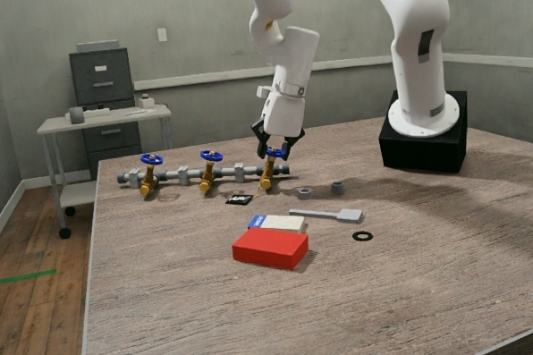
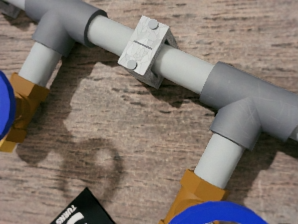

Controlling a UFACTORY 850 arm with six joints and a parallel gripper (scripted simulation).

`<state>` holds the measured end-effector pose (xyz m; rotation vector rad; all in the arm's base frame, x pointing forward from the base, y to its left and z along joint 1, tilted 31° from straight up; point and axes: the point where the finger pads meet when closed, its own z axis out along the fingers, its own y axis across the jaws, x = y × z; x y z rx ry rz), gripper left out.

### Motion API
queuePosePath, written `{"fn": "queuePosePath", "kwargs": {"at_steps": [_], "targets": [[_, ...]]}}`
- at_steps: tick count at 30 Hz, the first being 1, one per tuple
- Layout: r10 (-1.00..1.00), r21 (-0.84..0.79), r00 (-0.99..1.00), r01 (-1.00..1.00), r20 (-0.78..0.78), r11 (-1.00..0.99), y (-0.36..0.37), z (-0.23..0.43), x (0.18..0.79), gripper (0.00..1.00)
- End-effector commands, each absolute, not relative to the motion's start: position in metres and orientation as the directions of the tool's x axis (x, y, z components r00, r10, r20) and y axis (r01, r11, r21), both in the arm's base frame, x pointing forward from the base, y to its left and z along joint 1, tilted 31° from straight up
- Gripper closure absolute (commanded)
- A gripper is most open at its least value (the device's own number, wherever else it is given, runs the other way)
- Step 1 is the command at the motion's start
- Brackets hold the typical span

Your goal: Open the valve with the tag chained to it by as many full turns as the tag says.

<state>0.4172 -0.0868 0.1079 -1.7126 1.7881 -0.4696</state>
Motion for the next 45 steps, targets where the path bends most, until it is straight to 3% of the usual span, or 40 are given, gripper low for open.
{"fn": "queuePosePath", "kwargs": {"at_steps": [1,12,25,35,42,45], "targets": [[-0.983,-0.636,0.025,-0.765,-0.182,0.099,-0.0870,0.1082,0.4175,1.00],[-0.988,-0.648,0.082,-0.761,-0.134,0.025,-0.0870,0.1082,0.4175,1.00],[-0.937,-0.655,0.336,-0.688,0.094,-0.312,-0.0870,0.1082,0.4175,1.00],[-0.682,-0.535,0.621,-0.452,0.385,-0.714,-0.0870,0.1082,0.4175,1.00],[-0.506,-0.437,0.711,-0.302,0.489,-0.847,-0.0870,0.1082,0.4175,1.00],[-0.322,-0.329,0.760,-0.151,0.565,-0.932,-0.0870,0.1082,0.4175,1.00]]}}
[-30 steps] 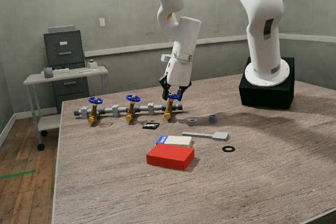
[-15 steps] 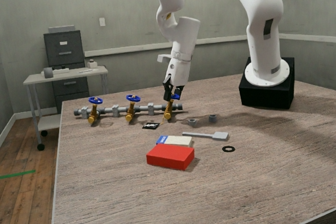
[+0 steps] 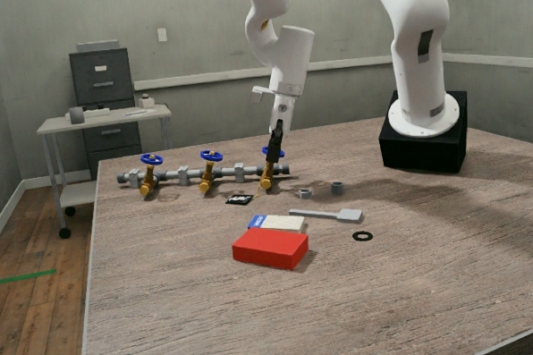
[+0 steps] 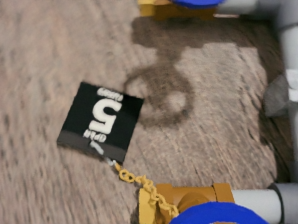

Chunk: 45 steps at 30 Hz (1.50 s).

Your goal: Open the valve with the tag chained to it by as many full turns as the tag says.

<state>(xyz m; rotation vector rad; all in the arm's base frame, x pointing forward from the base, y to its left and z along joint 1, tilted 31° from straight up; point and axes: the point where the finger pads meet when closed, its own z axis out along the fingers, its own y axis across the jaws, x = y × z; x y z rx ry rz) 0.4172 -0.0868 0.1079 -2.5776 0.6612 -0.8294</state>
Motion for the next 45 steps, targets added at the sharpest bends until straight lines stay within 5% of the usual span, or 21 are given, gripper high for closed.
{"fn": "queuePosePath", "kwargs": {"at_steps": [1,14,27,38,45], "targets": [[-0.284,-0.306,0.767,-0.120,0.576,-0.944,-0.0870,0.1082,0.4175,1.00],[0.196,-0.008,0.742,0.263,0.641,-0.965,-0.0870,0.1082,0.4175,1.00],[0.736,0.373,0.439,0.658,0.516,-0.654,-0.0870,0.1082,0.4175,1.00],[0.948,0.591,0.117,0.757,0.297,-0.279,-0.0870,0.1082,0.4175,1.00],[0.950,0.594,0.109,0.758,0.291,-0.269,-0.0870,0.1082,0.4175,1.00]]}}
